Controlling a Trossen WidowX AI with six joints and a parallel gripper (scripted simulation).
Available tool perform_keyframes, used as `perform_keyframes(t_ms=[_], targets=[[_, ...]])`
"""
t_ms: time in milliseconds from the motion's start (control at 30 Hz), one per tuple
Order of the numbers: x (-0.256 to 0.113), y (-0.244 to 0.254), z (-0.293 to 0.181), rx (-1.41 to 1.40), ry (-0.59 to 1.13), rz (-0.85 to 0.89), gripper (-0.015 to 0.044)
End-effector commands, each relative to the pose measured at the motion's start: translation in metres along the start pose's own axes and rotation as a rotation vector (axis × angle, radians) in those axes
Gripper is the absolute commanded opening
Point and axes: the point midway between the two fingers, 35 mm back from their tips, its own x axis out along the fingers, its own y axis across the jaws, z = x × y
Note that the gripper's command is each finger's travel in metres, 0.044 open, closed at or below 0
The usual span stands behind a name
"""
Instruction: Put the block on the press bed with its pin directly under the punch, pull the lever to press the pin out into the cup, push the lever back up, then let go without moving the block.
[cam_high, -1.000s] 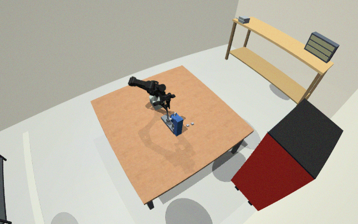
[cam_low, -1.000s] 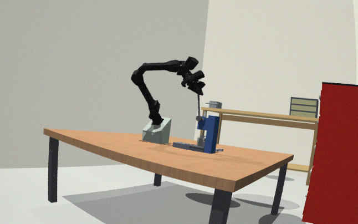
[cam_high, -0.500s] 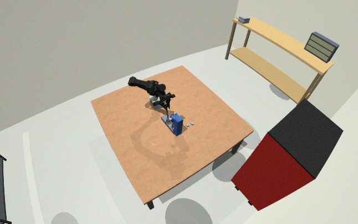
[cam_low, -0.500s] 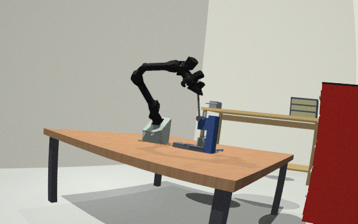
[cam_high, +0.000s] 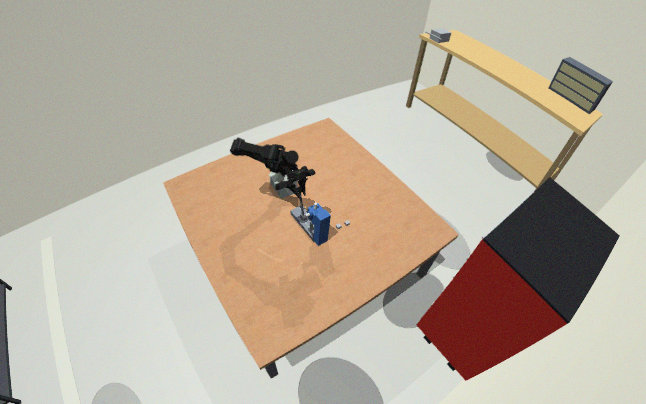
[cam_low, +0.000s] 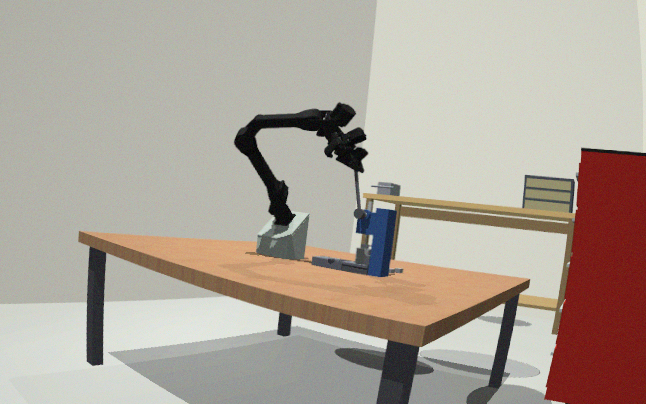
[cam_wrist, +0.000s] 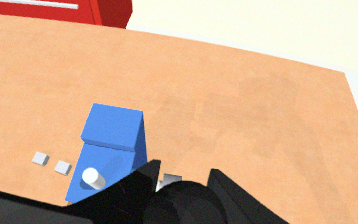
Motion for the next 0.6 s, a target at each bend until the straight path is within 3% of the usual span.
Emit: perform_keyframes(t_ms=[0, 567], targets=[[-0.0022, 0.0001, -0.0046, -0.004, 0.004, -0.002, 0.0000], [-0.0061, 0.0001, -0.0119, -0.005, 0.005, -0.002, 0.0000]])
